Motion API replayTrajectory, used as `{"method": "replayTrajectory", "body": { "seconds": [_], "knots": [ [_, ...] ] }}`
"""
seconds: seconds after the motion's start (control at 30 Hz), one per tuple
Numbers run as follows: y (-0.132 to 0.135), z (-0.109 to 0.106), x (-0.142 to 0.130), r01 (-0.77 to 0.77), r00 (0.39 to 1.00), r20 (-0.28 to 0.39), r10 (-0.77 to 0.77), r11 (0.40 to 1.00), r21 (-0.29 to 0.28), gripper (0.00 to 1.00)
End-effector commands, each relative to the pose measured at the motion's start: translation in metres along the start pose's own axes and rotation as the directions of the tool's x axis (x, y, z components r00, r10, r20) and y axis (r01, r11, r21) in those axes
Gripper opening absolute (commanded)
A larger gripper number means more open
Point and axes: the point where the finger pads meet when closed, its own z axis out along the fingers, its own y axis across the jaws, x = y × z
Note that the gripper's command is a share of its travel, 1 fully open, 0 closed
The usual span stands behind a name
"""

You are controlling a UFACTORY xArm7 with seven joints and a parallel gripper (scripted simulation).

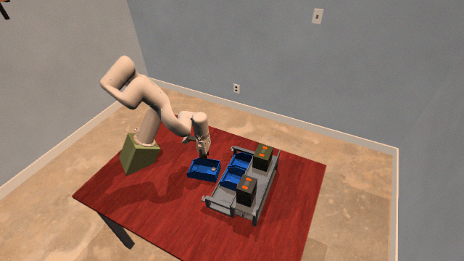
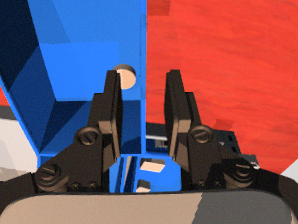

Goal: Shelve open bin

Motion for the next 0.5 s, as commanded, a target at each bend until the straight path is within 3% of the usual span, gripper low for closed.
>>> {"method": "replayTrajectory", "body": {
  "seconds": [0.0,0.47],
  "knots": [
    [-0.0005,0.0069,-0.0008,0.0,1.0,0.002,0.0,1.0,0.001,0.28],
    [-0.0005,0.0106,-0.0007,0.0,1.0,0.002,0.0,1.0,0.001,0.28]
  ]
}}
